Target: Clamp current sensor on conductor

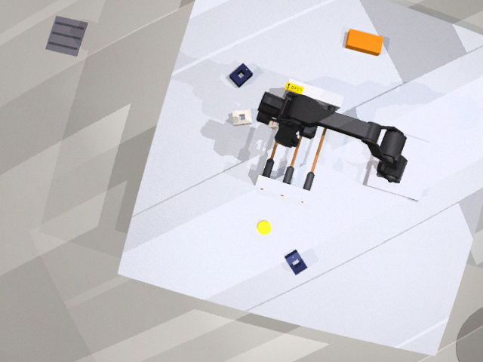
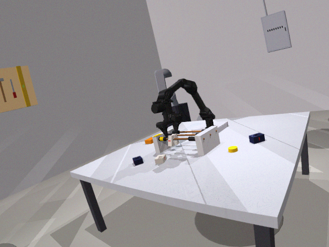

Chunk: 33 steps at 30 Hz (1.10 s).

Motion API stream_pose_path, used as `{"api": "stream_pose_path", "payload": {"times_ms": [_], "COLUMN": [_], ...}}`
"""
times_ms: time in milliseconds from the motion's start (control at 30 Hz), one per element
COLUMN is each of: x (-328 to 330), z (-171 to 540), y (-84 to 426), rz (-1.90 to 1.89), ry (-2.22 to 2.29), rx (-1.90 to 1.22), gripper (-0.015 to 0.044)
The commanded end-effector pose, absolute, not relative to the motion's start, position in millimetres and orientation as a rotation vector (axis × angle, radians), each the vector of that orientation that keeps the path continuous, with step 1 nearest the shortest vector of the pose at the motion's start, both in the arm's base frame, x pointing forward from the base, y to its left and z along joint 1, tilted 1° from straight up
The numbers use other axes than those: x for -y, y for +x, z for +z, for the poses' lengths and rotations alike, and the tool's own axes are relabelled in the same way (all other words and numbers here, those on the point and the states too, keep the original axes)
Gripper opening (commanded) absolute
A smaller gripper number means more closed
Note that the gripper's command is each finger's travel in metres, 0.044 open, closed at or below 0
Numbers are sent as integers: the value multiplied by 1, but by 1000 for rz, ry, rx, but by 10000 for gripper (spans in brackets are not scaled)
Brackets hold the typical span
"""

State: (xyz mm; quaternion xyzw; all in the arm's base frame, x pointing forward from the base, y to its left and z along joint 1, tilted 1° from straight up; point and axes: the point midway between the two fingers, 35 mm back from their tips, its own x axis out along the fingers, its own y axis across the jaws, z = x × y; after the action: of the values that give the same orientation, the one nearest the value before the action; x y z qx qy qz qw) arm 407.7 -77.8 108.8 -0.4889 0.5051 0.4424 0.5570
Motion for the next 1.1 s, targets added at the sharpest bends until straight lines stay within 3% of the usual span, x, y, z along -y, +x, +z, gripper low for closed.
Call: {"api": "stream_pose_path", "payload": {"times_ms": [0, 900, 1067], "x": [76, 77, 76], "z": [86, 55, 59], "y": [408, 412, 412], "rz": [1038, 1037, 1041], "ry": [-1159, -1160, -1163], "rx": [-1189, -1188, -1184], "gripper": [440, 440, 407]}}
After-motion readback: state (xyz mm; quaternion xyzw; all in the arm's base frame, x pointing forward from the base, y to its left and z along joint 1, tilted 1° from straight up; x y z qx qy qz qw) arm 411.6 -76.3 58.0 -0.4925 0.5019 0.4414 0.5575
